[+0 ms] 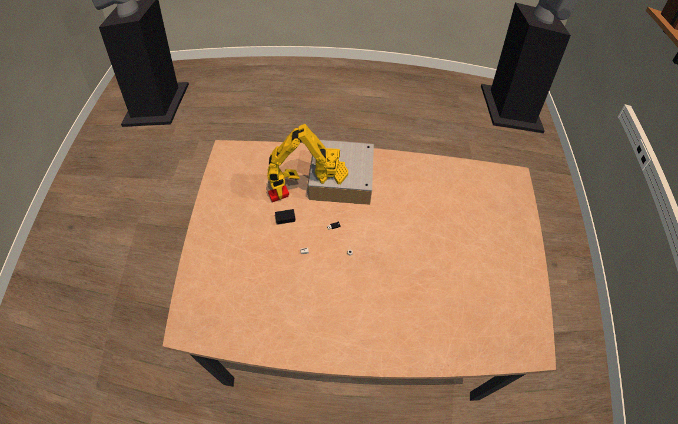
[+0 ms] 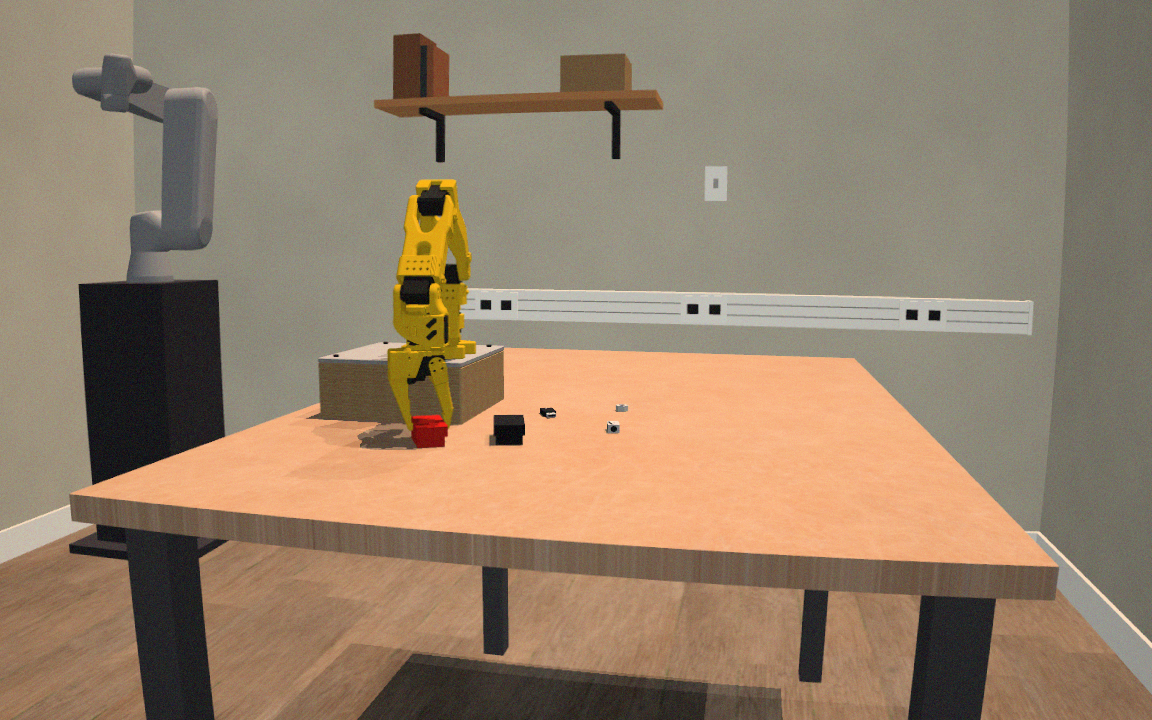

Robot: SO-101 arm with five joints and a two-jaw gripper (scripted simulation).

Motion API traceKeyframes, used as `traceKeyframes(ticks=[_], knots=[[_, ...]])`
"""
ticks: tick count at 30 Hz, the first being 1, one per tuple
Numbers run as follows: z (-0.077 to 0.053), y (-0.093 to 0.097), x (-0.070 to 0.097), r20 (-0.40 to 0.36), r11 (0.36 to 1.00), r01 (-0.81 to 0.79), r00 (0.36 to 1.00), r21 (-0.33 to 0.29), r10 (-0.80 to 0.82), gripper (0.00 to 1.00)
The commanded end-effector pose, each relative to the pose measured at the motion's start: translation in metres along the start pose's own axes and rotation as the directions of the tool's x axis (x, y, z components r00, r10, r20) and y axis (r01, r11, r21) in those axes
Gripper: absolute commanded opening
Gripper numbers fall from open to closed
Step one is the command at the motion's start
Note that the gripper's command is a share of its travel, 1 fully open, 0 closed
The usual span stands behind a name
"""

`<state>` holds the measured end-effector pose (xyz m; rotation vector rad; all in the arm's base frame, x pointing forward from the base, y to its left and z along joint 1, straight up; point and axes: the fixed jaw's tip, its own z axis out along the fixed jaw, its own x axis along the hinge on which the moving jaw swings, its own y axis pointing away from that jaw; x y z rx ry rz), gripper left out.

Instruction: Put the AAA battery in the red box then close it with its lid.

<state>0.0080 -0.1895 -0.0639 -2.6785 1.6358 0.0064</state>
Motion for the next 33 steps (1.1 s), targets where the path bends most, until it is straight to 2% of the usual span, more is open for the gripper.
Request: traceKeyframes(ticks=[1,33], knots=[[0.0029,0.0009,-0.0017,0.007,1.0,-0.001,1.0,0.005,0.001,0.24],[0.0029,0.0009,-0.0017,0.007,1.0,-0.001,1.0,0.005,0.001,0.28]])
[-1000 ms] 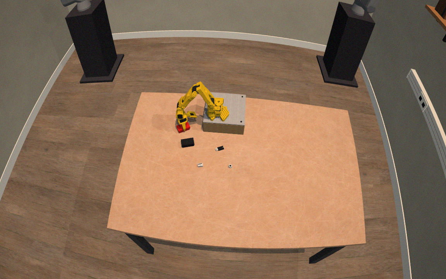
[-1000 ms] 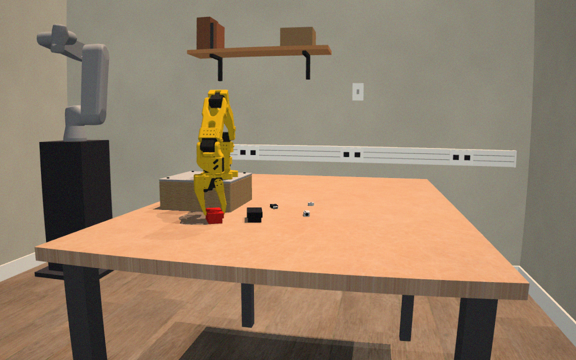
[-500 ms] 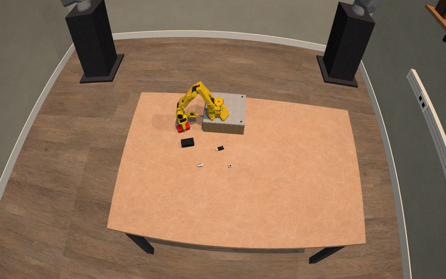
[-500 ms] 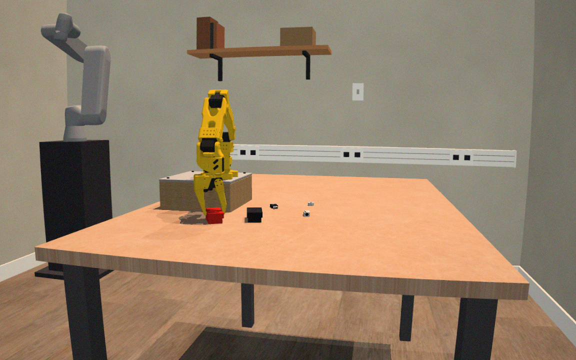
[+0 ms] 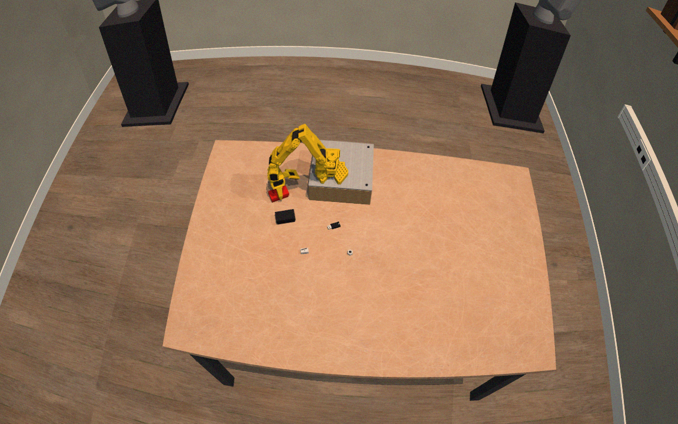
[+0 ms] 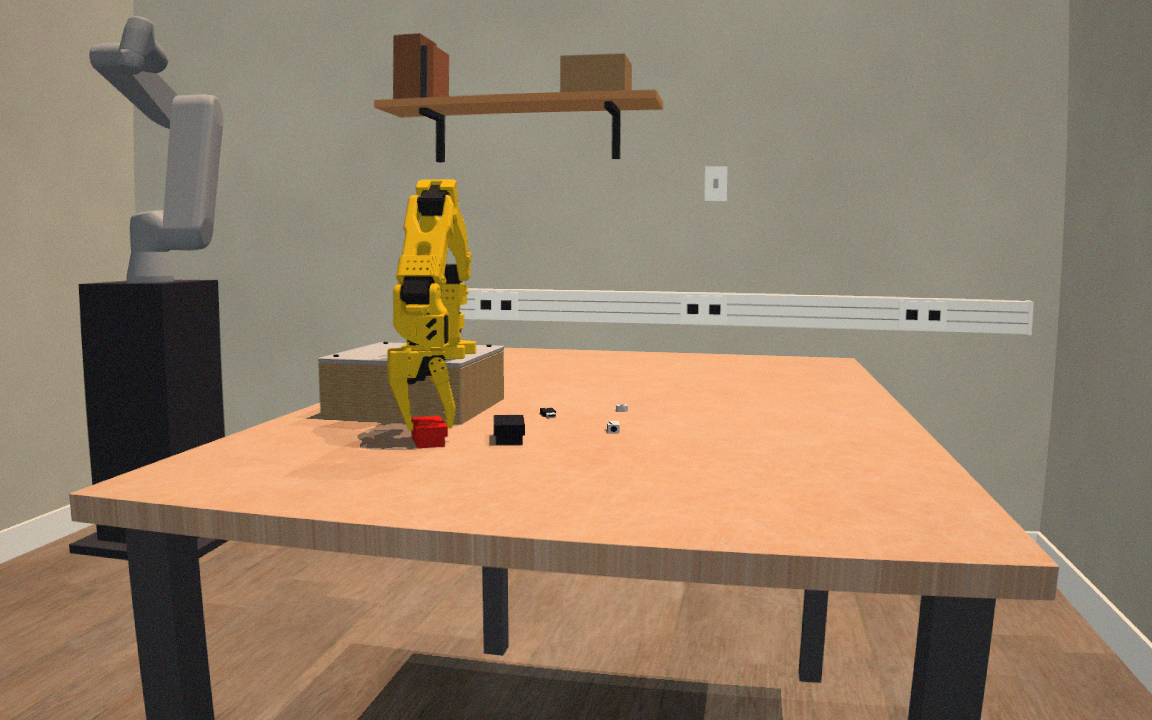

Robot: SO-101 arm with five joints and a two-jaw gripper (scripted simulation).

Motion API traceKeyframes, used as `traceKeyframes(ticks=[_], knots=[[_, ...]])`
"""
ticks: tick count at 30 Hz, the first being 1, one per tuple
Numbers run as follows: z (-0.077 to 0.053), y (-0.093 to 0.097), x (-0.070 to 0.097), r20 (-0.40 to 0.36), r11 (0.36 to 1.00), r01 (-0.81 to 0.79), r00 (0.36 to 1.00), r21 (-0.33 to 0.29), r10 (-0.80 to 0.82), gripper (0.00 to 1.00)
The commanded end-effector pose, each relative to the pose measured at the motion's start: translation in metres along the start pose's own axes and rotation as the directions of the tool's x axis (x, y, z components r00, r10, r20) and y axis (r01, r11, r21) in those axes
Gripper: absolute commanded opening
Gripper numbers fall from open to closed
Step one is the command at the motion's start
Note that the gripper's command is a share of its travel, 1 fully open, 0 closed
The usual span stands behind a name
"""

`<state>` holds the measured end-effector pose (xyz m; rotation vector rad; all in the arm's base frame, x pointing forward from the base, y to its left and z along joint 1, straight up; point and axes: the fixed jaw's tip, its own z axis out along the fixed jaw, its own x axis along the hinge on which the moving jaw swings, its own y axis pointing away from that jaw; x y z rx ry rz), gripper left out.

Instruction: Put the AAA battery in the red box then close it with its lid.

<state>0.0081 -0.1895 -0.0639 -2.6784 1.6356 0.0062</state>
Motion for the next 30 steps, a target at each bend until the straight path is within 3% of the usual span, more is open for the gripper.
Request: traceKeyframes(ticks=[1,17,30], knots=[[0.003,0.001,-0.002,0.007,1.0,-0.001,1.0,0.004,0.001,0.28],[0.002,0.001,-0.002,0.007,1.0,-0.001,1.0,0.004,0.001,0.29],[-0.01,0.0,-0.001,0.004,1.0,-0.001,1.0,0.003,0.001,0.29]])
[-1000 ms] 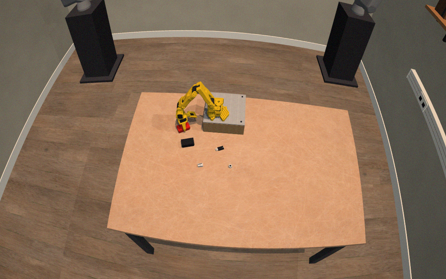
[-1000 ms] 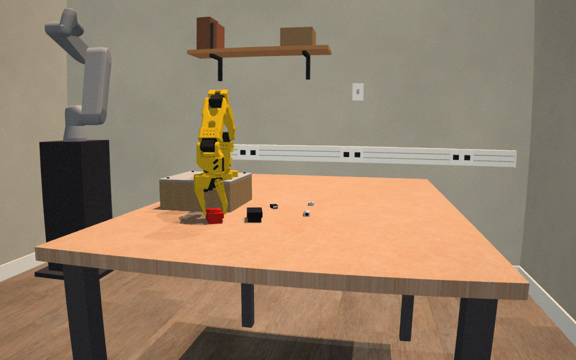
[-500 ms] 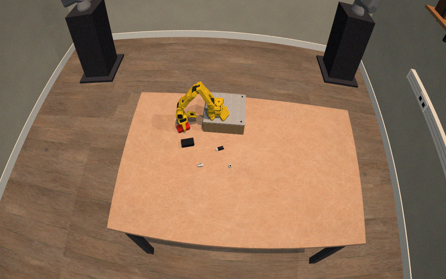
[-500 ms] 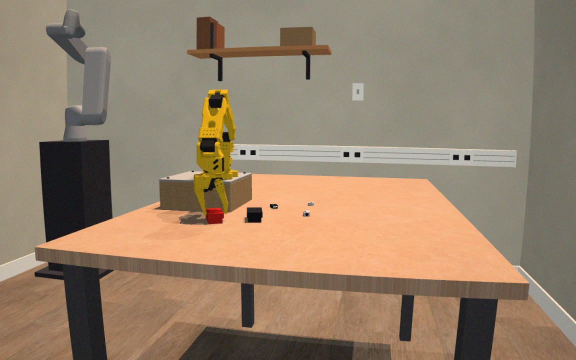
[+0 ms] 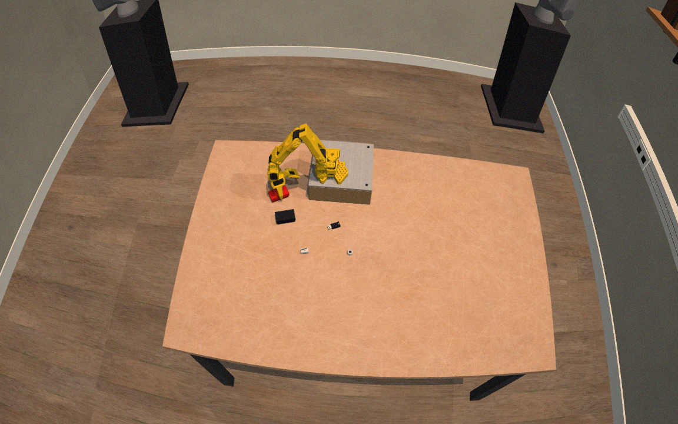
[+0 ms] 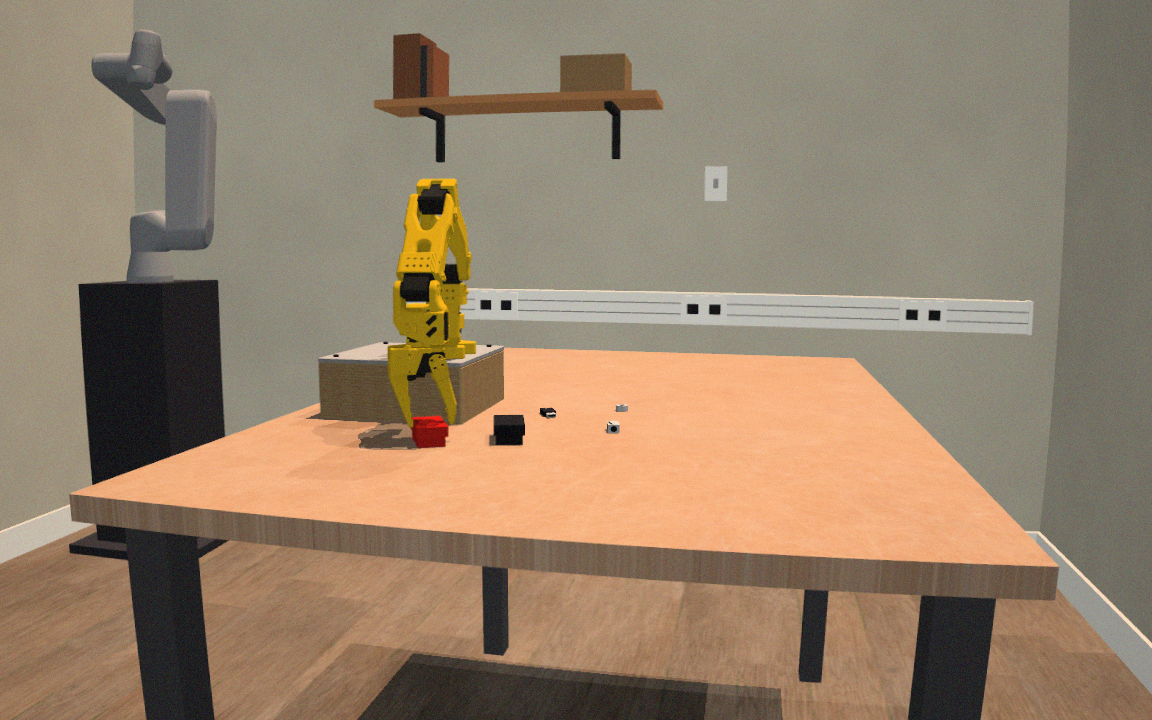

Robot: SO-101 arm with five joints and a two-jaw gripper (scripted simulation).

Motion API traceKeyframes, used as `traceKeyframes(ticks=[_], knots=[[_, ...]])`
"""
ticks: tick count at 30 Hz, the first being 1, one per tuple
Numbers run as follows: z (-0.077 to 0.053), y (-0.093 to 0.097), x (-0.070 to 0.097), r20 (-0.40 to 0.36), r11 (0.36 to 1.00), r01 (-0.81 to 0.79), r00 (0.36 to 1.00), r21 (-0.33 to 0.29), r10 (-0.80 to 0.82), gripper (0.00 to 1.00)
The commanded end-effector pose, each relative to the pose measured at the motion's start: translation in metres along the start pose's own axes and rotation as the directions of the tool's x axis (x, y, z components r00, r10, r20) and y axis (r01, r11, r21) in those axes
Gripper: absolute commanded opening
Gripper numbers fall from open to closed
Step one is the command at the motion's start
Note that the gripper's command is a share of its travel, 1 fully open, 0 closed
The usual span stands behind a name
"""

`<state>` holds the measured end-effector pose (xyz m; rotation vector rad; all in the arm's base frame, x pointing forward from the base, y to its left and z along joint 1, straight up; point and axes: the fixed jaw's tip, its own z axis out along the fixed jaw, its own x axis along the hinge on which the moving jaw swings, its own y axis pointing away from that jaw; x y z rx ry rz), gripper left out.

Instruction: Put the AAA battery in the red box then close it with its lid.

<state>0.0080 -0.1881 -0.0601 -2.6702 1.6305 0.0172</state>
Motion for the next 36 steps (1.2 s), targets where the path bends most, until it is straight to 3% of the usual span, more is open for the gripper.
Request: traceKeyframes(ticks=[1,13,36], knots=[[-0.008,0.0,0.0,-0.008,1.0,-0.001,1.0,-0.002,0.001,0.29],[-0.028,-0.002,-0.001,-0.013,1.0,-0.001,1.0,-0.004,0.001,0.29],[-0.038,-0.003,-0.003,-0.016,1.0,-0.001,1.0,-0.005,0.001,0.29]])
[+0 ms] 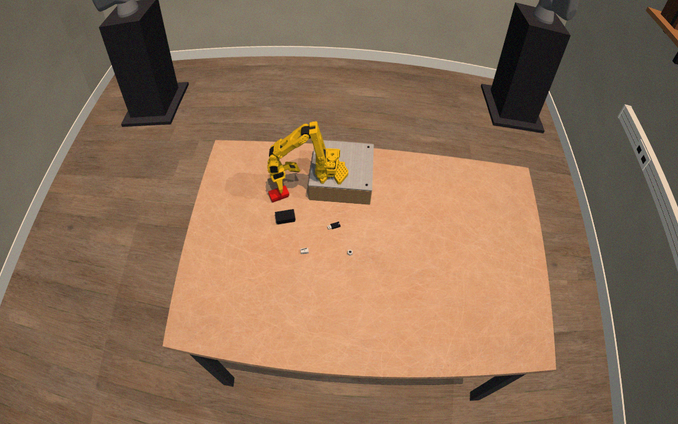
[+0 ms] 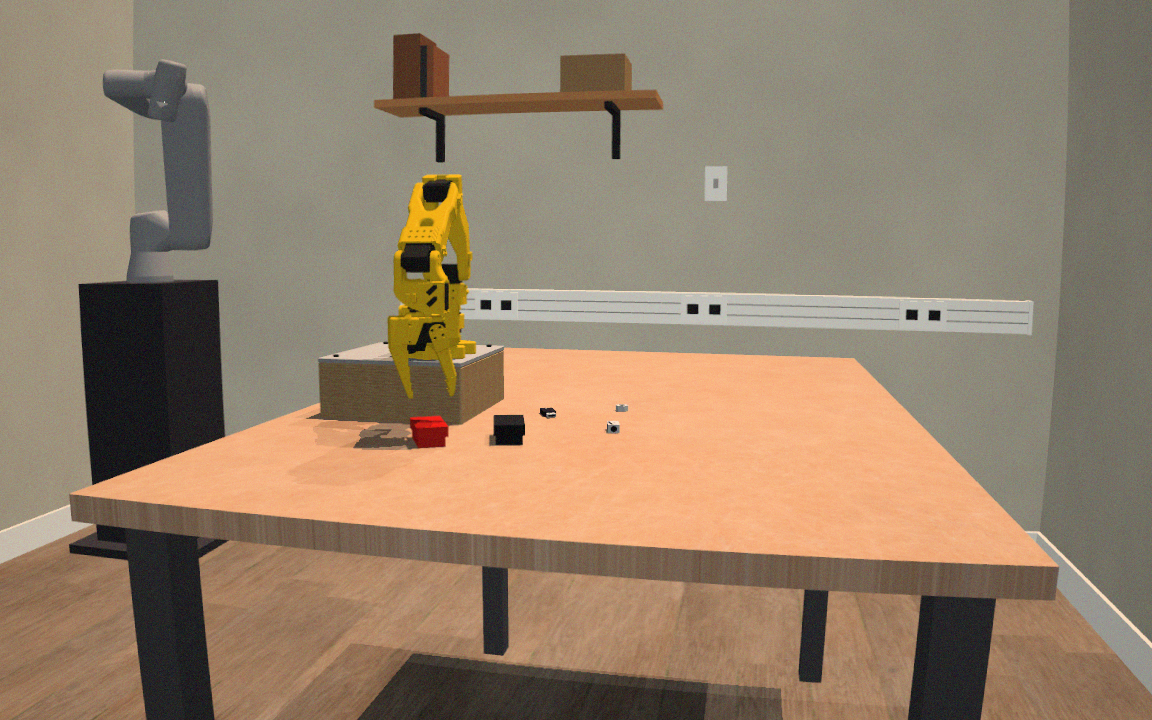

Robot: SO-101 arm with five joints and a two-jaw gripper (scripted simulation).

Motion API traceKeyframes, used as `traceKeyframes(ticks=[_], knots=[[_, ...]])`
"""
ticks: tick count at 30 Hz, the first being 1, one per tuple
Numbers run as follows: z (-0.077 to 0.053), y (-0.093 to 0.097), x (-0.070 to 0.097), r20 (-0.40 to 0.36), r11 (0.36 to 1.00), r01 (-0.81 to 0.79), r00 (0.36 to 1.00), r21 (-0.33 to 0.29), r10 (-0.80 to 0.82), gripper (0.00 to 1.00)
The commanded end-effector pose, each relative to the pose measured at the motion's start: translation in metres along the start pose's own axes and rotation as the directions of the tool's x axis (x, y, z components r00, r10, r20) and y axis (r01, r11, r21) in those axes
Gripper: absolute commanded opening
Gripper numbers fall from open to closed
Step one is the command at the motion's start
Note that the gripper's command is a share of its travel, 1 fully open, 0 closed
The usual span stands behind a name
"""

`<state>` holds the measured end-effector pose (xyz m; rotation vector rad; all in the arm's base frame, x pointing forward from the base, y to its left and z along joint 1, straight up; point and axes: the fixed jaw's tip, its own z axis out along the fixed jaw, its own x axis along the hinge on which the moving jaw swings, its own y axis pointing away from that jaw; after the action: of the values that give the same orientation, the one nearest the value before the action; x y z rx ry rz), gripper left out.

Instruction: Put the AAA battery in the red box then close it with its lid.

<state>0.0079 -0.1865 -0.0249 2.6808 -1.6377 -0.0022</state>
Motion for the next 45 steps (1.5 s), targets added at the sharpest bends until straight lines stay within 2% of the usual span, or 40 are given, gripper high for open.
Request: traceKeyframes(ticks=[1,9,45], knots=[[-0.0033,-0.0023,-0.0002,-0.001,1.0,0.0,1.0,0.001,0.0,0.29],[-0.0088,-0.0015,0.0017,-0.001,1.0,0.0,1.0,0.001,0.0,0.29],[-0.0111,0.0006,0.0068,-0.001,1.0,0.0,1.0,0.001,0.0,0.29]])
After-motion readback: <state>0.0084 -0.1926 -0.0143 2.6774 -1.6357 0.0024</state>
